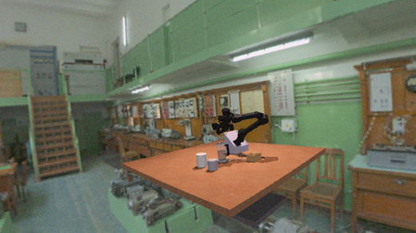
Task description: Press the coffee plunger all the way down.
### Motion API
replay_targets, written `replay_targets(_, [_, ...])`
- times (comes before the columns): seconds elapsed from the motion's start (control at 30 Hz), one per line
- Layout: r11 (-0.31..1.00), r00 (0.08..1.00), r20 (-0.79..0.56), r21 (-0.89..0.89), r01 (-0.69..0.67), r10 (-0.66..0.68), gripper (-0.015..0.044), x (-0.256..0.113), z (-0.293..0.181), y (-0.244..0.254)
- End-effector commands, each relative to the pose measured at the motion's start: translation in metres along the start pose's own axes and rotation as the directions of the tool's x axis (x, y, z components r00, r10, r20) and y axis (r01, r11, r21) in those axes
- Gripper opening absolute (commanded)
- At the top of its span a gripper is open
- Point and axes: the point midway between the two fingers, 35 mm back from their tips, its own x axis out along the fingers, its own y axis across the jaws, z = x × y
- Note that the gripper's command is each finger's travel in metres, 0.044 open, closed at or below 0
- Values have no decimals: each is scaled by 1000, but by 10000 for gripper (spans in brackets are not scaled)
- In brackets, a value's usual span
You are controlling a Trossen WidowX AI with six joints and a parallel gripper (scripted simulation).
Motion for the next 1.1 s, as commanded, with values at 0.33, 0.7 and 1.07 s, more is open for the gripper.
replay_targets(0.33, [1000,1000,-21,31,1,0,129,19,-35,-2])
replay_targets(0.7, [999,1000,-5,35,-8,8,129,31,-47,3])
replay_targets(1.07, [999,1000,-3,35,-10,10,129,37,-43,3])
